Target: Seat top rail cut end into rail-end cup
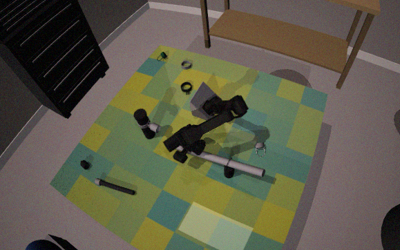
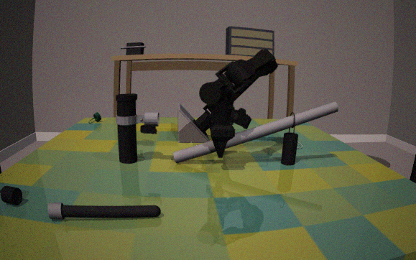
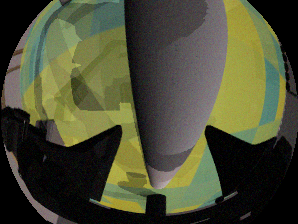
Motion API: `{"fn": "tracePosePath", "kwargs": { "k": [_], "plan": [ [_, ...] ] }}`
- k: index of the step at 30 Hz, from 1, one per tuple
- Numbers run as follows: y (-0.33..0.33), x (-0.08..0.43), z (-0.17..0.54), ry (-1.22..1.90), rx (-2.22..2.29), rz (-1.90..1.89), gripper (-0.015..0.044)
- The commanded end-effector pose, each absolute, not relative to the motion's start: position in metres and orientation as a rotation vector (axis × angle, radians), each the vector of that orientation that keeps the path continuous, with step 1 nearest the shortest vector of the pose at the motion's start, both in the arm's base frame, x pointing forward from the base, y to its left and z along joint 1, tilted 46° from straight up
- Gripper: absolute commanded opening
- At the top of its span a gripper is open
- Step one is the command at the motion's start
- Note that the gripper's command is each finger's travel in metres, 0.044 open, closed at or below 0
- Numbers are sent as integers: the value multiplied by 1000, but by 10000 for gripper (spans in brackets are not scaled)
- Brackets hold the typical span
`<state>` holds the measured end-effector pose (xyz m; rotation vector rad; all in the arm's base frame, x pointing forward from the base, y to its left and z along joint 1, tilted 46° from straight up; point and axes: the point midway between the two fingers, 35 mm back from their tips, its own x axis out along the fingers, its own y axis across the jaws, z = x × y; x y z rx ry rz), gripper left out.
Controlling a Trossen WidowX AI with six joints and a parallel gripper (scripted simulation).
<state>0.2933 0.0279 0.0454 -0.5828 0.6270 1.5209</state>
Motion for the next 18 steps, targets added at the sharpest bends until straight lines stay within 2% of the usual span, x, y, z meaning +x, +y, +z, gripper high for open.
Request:
{"fn": "tracePosePath", "kwargs": {
  "k": [1,9,16,18],
  "plan": [
    [30,293,45,623,-580,1518,361],
    [30,293,45,623,-580,1518,151],
    [30,293,45,623,-580,1518,105],
    [29,293,46,623,-580,1518,52]
  ]
}}
